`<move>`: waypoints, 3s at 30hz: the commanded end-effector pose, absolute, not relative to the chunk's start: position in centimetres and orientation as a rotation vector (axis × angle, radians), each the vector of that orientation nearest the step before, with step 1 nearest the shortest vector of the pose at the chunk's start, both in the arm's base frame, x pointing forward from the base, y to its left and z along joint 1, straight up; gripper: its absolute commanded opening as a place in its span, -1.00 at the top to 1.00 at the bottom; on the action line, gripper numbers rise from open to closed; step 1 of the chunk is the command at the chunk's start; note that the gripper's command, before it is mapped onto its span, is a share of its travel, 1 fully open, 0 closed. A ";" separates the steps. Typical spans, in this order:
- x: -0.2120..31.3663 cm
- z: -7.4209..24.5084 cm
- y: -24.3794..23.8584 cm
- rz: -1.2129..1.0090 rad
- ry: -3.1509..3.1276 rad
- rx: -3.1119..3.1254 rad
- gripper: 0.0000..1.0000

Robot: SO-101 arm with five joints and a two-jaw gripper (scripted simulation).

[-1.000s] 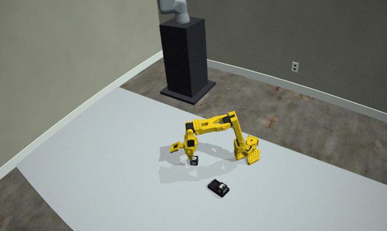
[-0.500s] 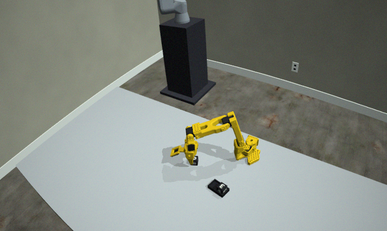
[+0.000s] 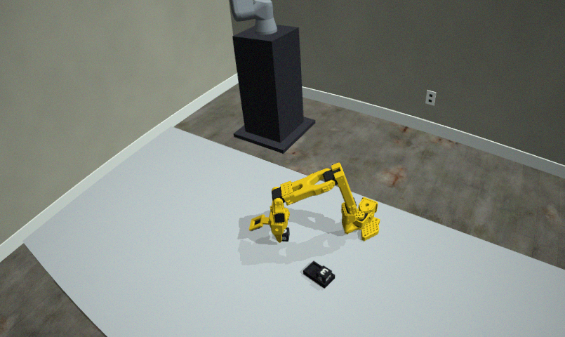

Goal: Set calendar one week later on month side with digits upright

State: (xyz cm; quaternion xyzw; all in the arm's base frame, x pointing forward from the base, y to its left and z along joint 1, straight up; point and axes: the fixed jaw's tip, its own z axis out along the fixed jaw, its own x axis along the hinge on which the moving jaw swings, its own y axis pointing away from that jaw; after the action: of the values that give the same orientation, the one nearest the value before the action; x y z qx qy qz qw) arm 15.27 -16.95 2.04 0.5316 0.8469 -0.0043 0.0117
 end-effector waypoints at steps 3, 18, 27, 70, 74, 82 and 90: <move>15.4 2.4 -17.3 -0.027 2.605 1.657 0.30; 15.2 2.4 -17.5 -0.028 2.605 1.657 0.38; 14.9 2.4 -17.6 -0.029 2.605 1.657 0.48; 14.4 2.4 -17.8 -0.031 2.605 1.657 1.00; 14.4 2.4 -17.9 -0.031 2.605 1.657 1.00; 14.5 3.7 -17.9 -0.031 2.605 1.657 1.00; 14.6 5.5 -17.8 -0.031 2.605 1.657 1.00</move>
State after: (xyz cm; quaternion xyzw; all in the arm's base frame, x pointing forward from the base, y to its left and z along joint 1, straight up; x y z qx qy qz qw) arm 14.03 -17.08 3.29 0.5359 0.8443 0.0021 -0.0073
